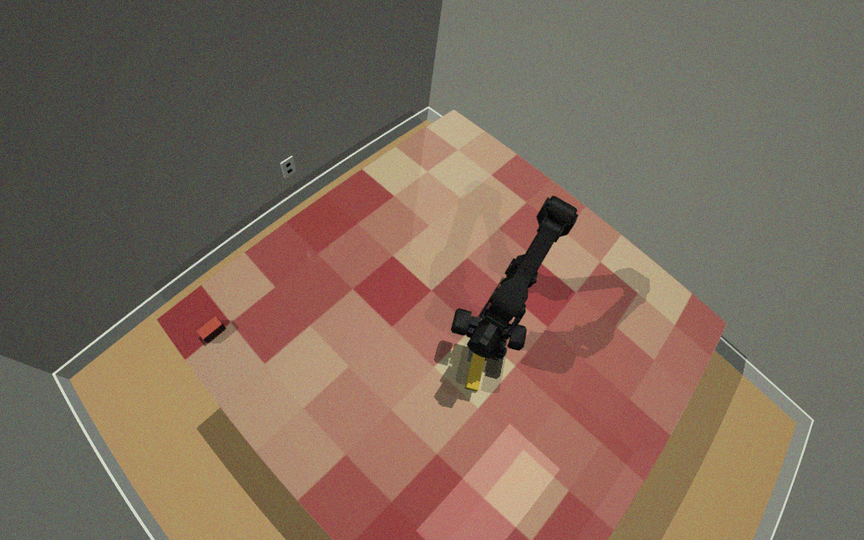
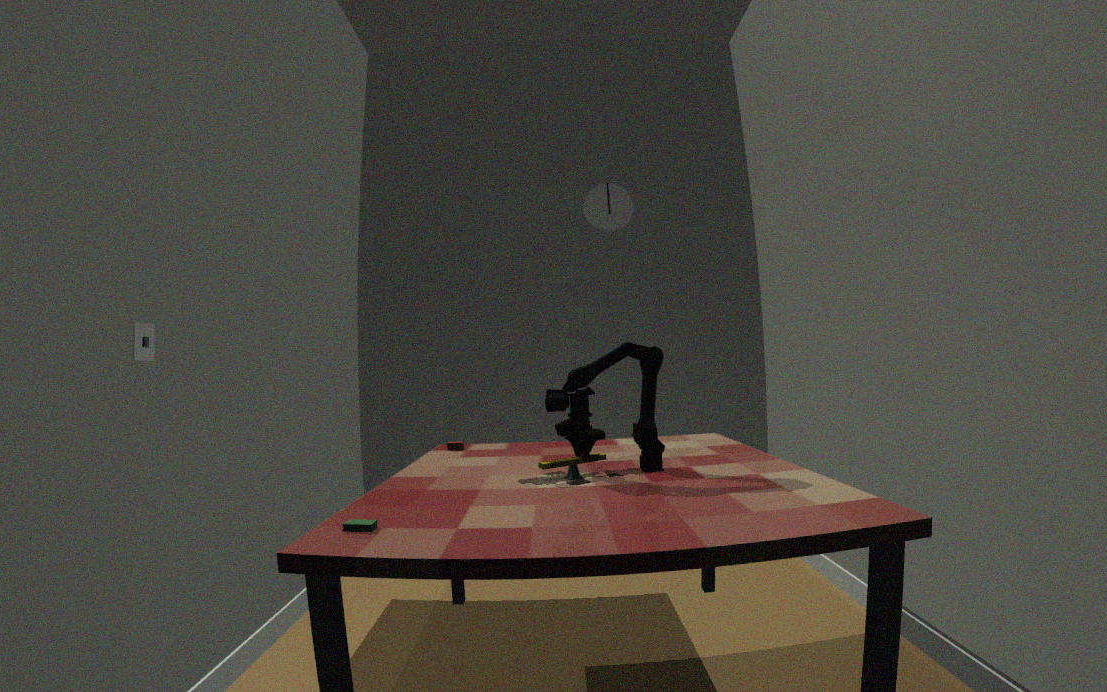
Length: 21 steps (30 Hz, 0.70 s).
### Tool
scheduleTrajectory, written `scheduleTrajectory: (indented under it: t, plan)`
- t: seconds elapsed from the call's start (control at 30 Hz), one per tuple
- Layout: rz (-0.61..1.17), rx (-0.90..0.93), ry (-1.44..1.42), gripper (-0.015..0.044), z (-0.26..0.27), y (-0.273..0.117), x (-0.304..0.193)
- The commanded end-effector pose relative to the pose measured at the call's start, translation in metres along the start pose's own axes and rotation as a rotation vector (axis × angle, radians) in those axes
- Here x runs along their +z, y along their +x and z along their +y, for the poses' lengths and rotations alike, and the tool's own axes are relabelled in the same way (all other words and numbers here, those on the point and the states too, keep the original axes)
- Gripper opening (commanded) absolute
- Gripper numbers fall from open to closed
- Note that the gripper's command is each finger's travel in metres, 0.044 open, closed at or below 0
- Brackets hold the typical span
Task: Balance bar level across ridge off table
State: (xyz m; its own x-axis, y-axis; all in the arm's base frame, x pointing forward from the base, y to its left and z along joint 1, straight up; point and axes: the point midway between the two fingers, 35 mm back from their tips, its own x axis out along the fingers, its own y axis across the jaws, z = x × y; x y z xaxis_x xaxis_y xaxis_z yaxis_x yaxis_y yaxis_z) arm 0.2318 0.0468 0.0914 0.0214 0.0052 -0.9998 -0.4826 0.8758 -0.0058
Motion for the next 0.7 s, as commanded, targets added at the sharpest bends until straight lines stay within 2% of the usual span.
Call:
scheduleTrajectory:
  t: [0.0,0.1,0.3,0.33,0.67]
  plan:
    - [0.0,0.0,0.0,0.0,0.0,0.0,0.0]
    - [0.0,0.0,0.0,0.0,0.0,0.0,0.0]
    - [0.0,0.0,0.0,0.0158,0.0,0.0,0.0]
    - [0.0,0.0,0.0,0.0167,0.0,0.0,0.0]
    - [0.0,0.0,0.0,0.0167,0.0,0.0,0.0]
